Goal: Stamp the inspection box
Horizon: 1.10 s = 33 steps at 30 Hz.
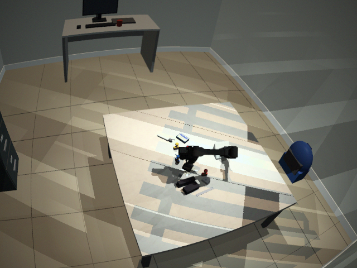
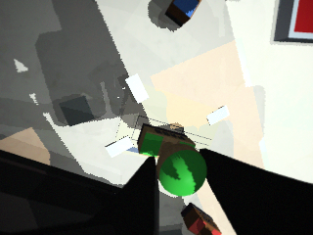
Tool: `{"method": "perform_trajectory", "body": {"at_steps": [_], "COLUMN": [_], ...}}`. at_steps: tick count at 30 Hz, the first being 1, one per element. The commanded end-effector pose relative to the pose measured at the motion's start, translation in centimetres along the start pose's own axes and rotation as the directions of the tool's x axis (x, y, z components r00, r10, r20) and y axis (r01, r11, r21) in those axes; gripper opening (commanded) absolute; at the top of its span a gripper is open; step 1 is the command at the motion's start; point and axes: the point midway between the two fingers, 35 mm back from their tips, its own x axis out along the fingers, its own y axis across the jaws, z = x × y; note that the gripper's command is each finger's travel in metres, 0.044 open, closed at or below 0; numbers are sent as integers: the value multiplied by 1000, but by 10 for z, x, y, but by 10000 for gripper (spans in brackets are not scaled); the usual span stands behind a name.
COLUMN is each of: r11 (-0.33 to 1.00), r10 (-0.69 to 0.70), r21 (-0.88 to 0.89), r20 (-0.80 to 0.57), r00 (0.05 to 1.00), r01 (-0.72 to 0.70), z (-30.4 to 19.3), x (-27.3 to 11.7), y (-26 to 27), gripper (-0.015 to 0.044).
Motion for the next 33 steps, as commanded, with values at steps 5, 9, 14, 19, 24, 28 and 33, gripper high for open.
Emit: {"method": "perform_trajectory", "body": {"at_steps": [5,9,14,19,24,28,33], "r11": [1000,1000,1000,1000,1000,1000,1000], "r10": [3,3,3,3,3,3,3], "r21": [6,6,6,6,6,6,6], "r20": [-4,-4,-4,-4,-4,-4,-4], "r00": [1000,1000,1000,1000,1000,1000,1000], "r01": [-3,-3,-3,-3,-3,-3,-3], "z": [-1,-2,-2,-2,-3,-3,-3], "x": [7,9,12,16,18,18,18], "y": [1,1,1,2,2,2,2], "gripper": [0,0,0,0,0,0,0]}}
